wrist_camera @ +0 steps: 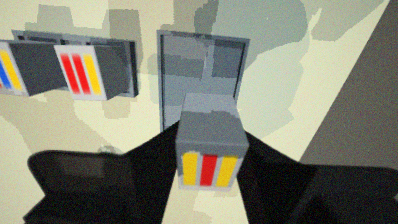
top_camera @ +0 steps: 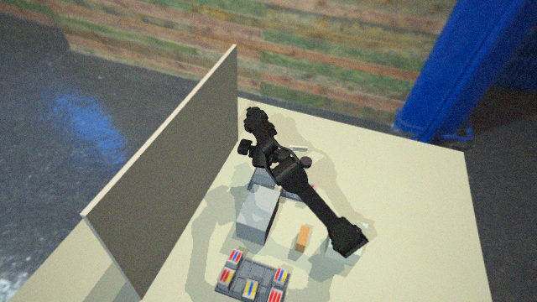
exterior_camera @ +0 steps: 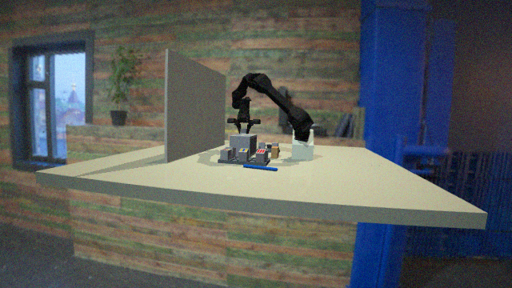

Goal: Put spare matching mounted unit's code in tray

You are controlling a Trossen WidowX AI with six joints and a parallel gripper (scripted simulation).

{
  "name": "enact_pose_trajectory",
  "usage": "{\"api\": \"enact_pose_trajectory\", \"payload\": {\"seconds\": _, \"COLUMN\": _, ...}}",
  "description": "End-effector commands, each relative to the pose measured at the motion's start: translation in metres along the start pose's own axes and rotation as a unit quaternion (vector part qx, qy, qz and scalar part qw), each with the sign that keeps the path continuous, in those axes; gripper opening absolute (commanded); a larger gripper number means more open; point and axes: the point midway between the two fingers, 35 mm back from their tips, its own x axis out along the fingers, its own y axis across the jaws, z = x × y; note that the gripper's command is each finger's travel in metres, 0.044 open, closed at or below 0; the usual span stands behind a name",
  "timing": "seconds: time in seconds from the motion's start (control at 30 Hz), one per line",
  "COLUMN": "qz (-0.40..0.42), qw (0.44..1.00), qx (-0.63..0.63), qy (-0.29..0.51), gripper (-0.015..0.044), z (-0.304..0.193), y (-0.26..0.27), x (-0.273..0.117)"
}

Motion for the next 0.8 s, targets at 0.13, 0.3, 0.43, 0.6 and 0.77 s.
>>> {"api": "enact_pose_trajectory", "payload": {"seconds": 0.13, "qz": 0.0, "qw": 1.0, "qx": 0.003, "qy": -0.002, "gripper": 0.0, "z": 0.001, "y": 0.001, "x": 0.008}}
{"api": "enact_pose_trajectory", "payload": {"seconds": 0.3, "qz": 0.0, "qw": 1.0, "qx": 0.003, "qy": -0.003, "gripper": 0.0, "z": 0.001, "y": 0.001, "x": 0.012}}
{"api": "enact_pose_trajectory", "payload": {"seconds": 0.43, "qz": 0.0, "qw": 1.0, "qx": 0.003, "qy": -0.003, "gripper": 0.0, "z": 0.001, "y": 0.002, "x": 0.016}}
{"api": "enact_pose_trajectory", "payload": {"seconds": 0.6, "qz": 0.0, "qw": 1.0, "qx": 0.003, "qy": -0.003, "gripper": 0.0, "z": 0.002, "y": 0.002, "x": 0.02}}
{"api": "enact_pose_trajectory", "payload": {"seconds": 0.77, "qz": 0.0, "qw": 1.0, "qx": 0.003, "qy": -0.003, "gripper": 0.0, "z": 0.002, "y": 0.003, "x": 0.024}}
